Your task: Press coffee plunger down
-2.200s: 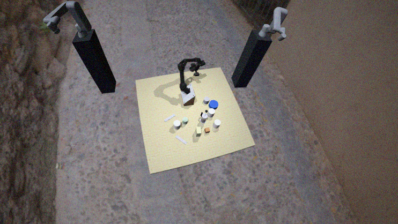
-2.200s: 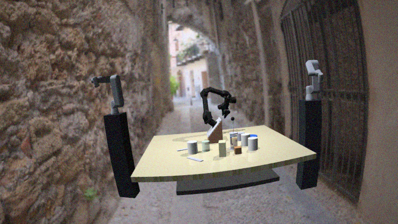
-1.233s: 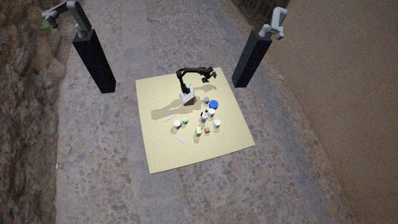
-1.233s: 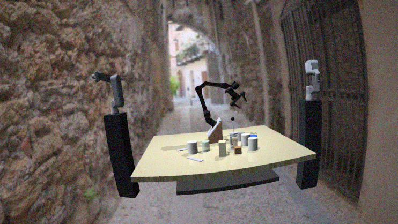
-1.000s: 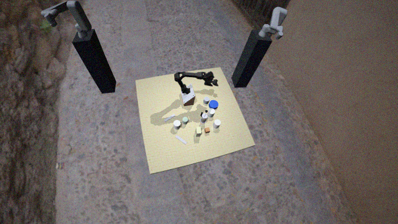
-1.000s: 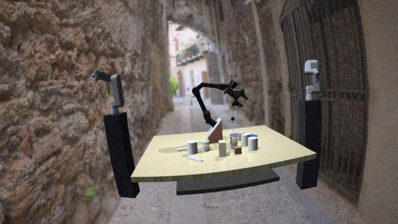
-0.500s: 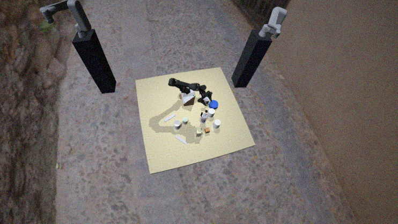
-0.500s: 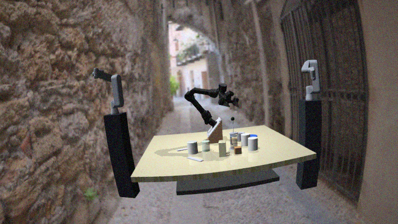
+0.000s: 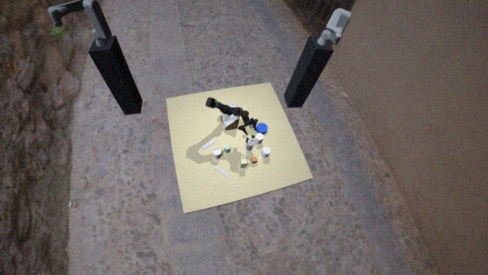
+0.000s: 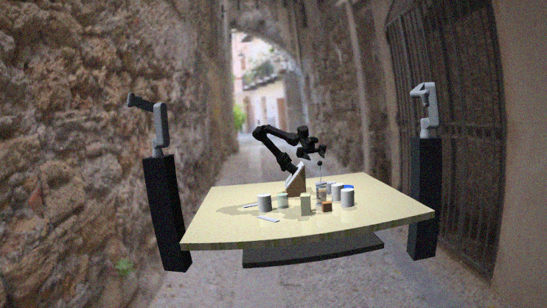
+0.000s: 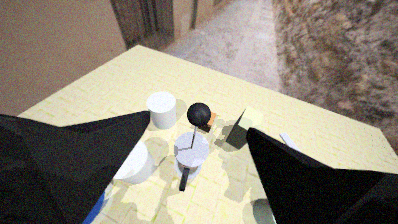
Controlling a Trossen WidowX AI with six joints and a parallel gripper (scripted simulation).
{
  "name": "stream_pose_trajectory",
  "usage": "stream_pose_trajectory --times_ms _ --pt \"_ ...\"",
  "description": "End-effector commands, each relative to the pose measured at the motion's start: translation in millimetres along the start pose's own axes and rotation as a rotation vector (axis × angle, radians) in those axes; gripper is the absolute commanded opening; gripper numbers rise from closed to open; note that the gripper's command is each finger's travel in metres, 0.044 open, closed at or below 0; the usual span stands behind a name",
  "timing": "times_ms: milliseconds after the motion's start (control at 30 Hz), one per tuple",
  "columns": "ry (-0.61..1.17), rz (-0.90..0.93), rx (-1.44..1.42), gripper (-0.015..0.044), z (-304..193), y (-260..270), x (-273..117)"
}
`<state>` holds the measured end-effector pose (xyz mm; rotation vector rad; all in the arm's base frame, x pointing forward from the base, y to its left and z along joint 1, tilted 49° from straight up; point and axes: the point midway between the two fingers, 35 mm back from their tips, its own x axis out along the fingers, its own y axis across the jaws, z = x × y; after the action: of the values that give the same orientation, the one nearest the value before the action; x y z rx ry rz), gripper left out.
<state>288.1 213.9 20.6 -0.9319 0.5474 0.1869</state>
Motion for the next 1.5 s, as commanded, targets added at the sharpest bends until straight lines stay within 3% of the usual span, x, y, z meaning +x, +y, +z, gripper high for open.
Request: stream_pose_trajectory --times_ms 0,833,1233,1467 --pt "-0.004 0.002 0.0 0.044 -1.6 0.1 2.5" --pt "-0.005 0.001 0.0 0.044 -2.7 0.2 39.9" --pt "-0.005 0.001 0.0 0.0125 -2.7 0.2 39.9" --pt "-0.005 0.001 0.0 0.0112 -2.7 0.2 39.9"
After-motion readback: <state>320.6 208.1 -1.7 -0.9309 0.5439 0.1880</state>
